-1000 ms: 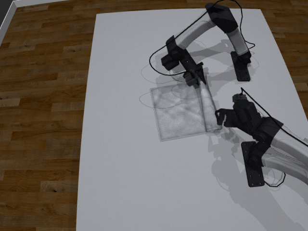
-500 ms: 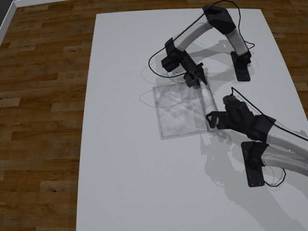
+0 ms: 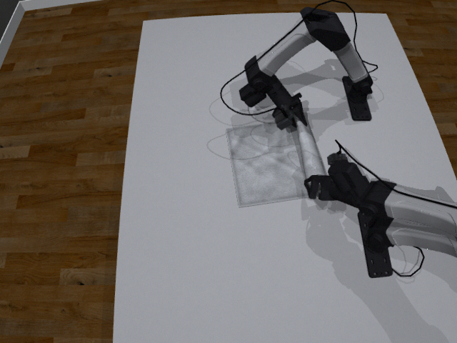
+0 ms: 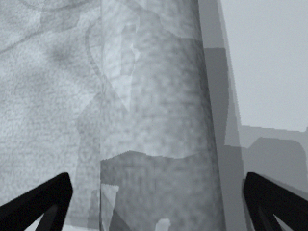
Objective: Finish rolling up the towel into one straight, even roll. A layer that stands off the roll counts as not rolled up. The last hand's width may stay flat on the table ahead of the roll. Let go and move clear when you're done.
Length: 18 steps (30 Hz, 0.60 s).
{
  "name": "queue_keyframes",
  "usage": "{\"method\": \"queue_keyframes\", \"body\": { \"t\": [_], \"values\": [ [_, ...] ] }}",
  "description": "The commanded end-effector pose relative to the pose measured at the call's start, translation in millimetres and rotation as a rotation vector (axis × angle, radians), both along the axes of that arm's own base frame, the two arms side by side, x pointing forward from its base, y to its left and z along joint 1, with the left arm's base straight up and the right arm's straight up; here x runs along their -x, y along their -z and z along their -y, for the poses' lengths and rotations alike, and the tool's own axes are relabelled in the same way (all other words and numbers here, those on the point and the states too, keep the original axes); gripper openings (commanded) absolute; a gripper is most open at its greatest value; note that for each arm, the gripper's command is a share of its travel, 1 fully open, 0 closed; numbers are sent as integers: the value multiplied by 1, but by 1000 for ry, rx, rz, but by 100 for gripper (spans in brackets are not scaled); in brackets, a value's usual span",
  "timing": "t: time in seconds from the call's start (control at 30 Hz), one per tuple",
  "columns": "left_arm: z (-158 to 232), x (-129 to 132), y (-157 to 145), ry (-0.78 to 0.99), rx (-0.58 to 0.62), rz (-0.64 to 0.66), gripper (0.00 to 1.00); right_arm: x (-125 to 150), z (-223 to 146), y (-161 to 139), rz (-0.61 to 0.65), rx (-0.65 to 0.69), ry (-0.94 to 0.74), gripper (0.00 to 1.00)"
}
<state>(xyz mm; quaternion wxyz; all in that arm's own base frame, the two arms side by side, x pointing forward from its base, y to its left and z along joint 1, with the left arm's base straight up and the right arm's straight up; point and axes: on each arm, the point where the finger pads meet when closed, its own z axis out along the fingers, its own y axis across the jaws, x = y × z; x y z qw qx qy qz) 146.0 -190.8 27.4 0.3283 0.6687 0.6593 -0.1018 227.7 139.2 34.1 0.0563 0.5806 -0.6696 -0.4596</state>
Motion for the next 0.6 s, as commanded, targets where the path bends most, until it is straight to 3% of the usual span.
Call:
{"method": "queue_keyframes", "body": {
  "t": [0.0, 0.17, 0.53, 0.57],
  "values": [
    [11, -7, -1, 17, 51, 44, 98, 2, -2, 2, -18, 4, -16, 25],
    [19, -11, -4, 17, 51, 44, 98, 2, -2, 2, -18, 4, -16, 25],
    [19, -11, -4, 17, 51, 44, 51, 2, -2, 2, -18, 4, -16, 25],
    [19, -11, -4, 17, 51, 44, 51, 2, -2, 2, -18, 4, -16, 25]
  ]
}}
